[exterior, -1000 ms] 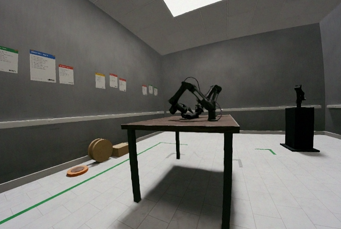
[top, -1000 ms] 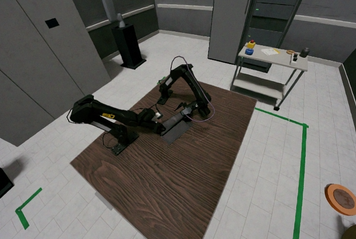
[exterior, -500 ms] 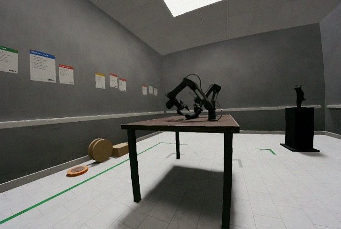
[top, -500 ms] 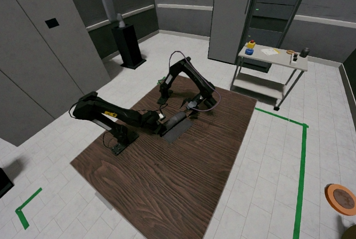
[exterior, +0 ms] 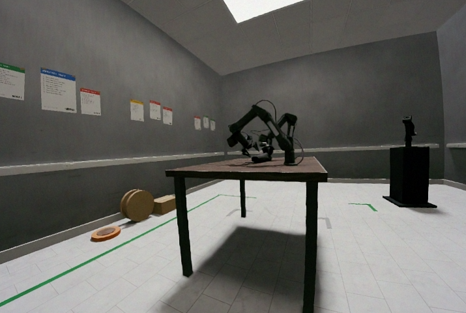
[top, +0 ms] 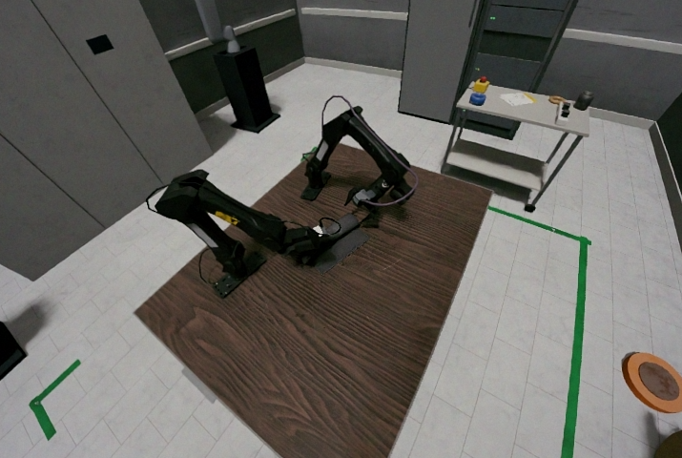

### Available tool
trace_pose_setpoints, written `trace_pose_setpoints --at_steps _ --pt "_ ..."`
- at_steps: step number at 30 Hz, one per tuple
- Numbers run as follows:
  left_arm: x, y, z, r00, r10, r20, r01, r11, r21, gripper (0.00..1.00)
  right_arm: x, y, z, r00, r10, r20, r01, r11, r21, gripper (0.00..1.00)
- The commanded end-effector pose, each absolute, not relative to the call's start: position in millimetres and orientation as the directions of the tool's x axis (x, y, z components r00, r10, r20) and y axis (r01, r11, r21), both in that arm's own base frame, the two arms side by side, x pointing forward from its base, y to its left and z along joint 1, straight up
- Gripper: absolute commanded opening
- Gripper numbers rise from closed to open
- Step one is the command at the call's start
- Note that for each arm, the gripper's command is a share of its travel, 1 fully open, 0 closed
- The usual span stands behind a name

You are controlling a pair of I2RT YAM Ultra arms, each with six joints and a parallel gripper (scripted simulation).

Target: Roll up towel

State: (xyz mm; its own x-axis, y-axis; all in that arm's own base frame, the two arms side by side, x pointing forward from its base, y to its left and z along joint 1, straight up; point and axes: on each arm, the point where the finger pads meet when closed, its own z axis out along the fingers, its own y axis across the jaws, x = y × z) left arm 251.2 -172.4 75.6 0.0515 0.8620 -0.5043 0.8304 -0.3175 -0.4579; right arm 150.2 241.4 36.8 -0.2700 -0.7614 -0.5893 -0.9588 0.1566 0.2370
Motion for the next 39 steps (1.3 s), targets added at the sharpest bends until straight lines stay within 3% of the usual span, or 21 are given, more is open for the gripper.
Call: trace_pose_setpoints --at_steps 1,12,19,39 --pt "245.4 -180.5 88.9 0.160 0.802 -0.576 0.872 -0.389 -0.298 0.91 148.9 251.0 52.3 -0.317 -0.735 -0.600 -0.925 0.102 0.365 0.30" --pt "223.6 -191.9 97.2 0.431 0.654 -0.622 0.893 -0.407 0.191 0.95 148.9 251.0 55.3 -0.478 -0.717 -0.508 -0.783 0.086 0.616 0.30" --pt "217.7 -194.9 99.4 0.503 0.614 -0.608 0.863 -0.392 0.319 0.97 148.9 251.0 56.2 -0.518 -0.712 -0.474 -0.730 0.080 0.679 0.30" --pt "235.9 -194.1 102.4 0.560 0.567 -0.604 0.825 -0.450 0.342 0.98 148.9 251.0 44.6 -0.536 -0.710 -0.456 -0.703 0.077 0.707 0.30"
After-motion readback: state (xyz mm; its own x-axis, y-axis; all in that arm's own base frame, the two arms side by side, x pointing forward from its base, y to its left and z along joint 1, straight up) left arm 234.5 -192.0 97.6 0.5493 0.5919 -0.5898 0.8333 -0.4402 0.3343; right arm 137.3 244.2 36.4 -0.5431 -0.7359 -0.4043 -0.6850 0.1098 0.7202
